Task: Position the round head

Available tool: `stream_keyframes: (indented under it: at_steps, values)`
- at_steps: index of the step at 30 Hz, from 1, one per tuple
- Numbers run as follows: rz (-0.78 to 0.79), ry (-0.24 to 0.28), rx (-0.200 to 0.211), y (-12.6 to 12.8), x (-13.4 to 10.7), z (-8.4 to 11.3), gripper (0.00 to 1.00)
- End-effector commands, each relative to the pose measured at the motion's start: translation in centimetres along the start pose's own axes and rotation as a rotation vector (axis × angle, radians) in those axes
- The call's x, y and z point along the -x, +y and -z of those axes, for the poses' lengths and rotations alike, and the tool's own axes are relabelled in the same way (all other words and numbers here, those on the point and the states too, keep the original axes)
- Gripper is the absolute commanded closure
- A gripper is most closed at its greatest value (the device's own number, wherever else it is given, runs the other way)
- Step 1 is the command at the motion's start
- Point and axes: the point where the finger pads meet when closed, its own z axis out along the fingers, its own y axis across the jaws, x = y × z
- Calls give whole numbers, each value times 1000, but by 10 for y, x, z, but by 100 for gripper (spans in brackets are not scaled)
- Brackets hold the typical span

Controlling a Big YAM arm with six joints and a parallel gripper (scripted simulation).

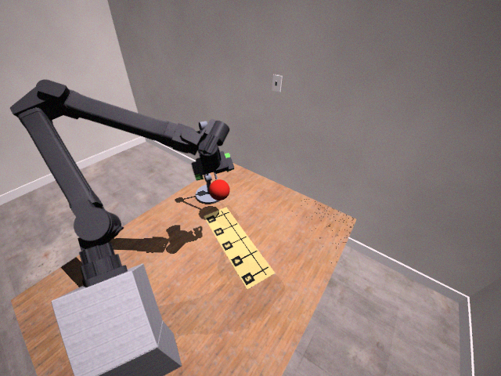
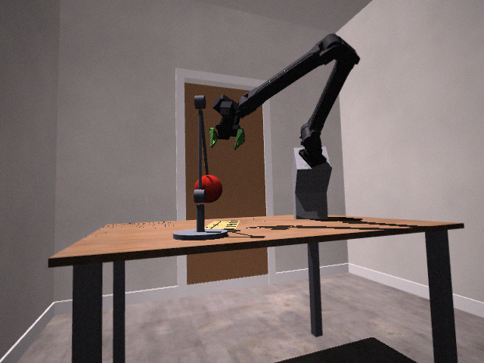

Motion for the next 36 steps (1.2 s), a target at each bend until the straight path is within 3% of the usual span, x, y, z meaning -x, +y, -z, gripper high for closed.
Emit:
stream_keyframes:
  at_steps: [1,18,36]
  values:
    - [25,-121,84,-16,17,-2,0]
    - [5,-2,-4,-42,44,-8,0]
    - [18,-117,82,-25,23,-4,0]
